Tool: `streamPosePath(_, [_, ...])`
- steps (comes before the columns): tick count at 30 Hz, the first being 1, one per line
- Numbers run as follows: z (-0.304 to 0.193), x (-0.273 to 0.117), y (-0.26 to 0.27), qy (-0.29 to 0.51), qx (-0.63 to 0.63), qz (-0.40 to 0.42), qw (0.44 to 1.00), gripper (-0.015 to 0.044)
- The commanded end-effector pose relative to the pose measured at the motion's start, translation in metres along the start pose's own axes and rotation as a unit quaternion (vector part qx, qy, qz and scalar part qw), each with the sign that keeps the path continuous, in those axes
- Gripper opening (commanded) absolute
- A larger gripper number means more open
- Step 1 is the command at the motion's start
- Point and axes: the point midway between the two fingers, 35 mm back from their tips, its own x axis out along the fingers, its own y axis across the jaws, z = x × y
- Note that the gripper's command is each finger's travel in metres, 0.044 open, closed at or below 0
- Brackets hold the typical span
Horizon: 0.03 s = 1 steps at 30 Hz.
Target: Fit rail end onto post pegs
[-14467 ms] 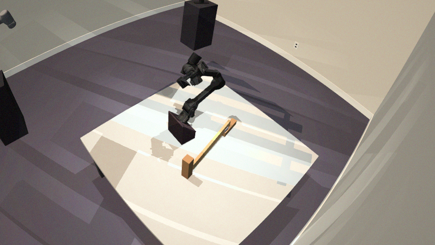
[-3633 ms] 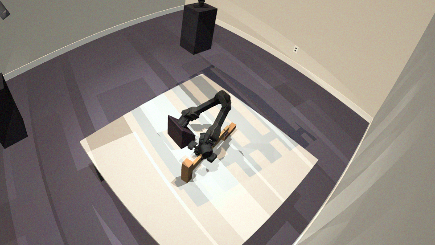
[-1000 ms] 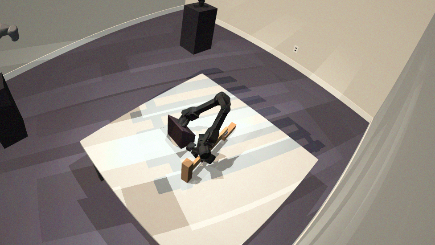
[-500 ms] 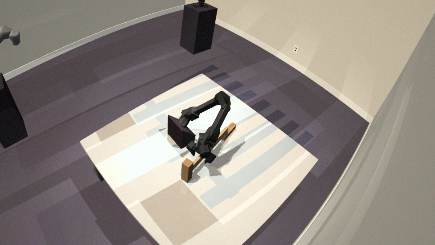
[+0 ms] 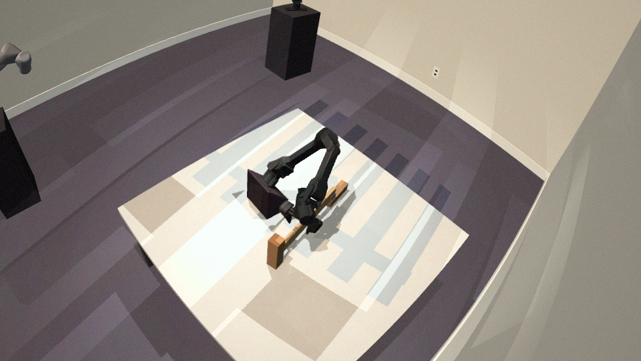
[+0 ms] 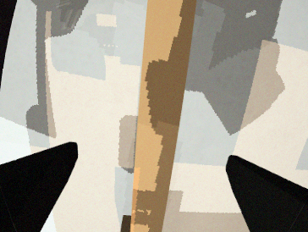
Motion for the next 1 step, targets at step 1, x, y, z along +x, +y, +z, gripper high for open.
streamPosePath(1, [0.0001, -0.0008, 0.0005, 0.001, -0.002, 0.001, 1.000, 0.0440])
